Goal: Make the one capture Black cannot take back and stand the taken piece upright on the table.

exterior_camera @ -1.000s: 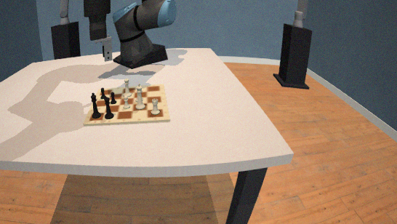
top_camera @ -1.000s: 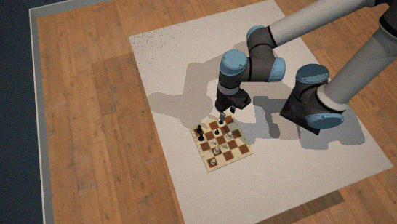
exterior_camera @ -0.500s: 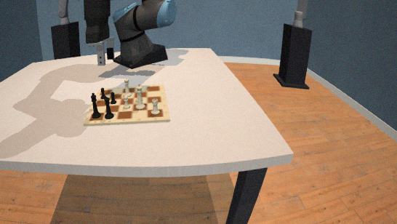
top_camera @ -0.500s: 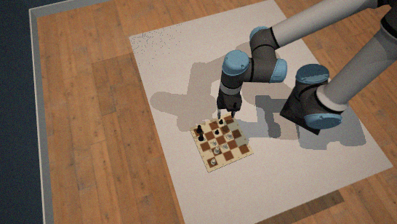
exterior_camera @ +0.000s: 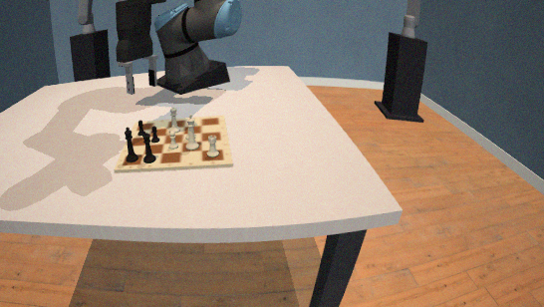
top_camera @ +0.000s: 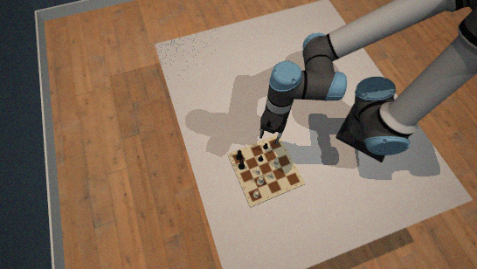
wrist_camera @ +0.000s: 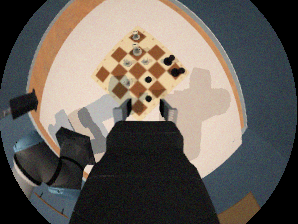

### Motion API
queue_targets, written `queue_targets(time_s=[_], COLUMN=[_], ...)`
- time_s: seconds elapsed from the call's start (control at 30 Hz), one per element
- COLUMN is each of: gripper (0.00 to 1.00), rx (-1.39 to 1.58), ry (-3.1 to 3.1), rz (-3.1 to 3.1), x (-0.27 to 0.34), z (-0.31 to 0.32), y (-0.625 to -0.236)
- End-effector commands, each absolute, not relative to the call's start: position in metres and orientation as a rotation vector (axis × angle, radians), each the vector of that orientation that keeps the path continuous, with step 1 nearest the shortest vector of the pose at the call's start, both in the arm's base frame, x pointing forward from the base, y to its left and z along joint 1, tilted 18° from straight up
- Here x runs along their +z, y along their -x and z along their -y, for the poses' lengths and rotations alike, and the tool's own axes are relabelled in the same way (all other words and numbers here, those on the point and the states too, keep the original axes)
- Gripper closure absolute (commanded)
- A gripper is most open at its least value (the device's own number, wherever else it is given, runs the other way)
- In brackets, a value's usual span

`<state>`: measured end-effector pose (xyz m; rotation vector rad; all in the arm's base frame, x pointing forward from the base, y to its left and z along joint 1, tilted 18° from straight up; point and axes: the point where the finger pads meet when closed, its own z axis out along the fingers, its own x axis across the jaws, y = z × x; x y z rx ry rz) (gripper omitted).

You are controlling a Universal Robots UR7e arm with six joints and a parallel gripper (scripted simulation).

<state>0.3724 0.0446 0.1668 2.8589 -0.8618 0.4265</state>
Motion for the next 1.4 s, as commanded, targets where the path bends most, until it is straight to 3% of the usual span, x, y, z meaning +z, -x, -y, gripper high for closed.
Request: queue_targets(time_s=[0.0,1.23,1.27,1.37], gripper=[0.00,0.00,0.32,0.32], rx=[0.444,0.476,0.476,0.476], ry=[-2.792,-2.585,-2.585,-2.585], rz=[1.094,1.619,1.619,1.619], x=[0.166,0.163,0.163,0.163], z=[-0.041,-0.030,-0.030,-0.030], y=[-0.374,-0.375,-0.375,-0.375])
